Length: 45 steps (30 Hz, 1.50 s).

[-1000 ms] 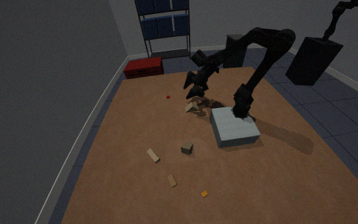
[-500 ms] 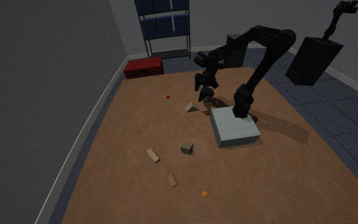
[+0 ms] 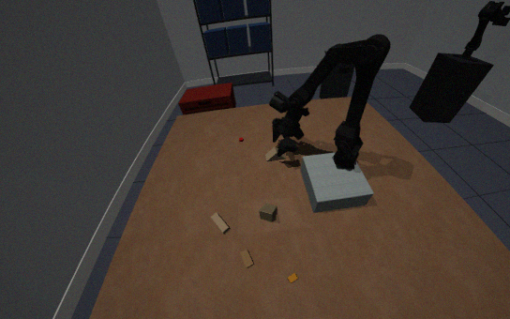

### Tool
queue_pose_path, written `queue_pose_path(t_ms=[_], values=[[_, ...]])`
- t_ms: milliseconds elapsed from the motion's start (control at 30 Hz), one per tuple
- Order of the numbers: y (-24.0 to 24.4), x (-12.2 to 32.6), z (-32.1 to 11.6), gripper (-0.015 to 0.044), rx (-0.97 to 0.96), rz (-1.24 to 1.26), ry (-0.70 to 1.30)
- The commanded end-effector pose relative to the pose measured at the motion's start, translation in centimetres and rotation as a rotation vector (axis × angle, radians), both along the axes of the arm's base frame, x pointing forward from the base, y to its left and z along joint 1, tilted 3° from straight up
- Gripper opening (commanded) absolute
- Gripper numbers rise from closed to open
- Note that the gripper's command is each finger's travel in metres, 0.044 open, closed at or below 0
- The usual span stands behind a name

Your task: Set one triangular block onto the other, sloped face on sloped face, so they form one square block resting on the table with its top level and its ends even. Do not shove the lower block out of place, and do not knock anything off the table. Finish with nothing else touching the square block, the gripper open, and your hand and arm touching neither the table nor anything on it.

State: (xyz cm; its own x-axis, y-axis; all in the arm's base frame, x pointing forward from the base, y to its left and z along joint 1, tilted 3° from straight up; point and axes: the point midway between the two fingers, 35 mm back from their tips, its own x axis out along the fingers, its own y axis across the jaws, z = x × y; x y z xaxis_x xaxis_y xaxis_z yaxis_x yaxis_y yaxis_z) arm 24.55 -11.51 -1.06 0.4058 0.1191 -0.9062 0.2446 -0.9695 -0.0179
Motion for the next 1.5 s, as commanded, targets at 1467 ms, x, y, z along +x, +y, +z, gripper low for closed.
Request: queue_pose_path(t_ms=[1467], values=[[1.00, 0.57, -3.29, 0.0440, 0.013, -0.009, 0.015]])
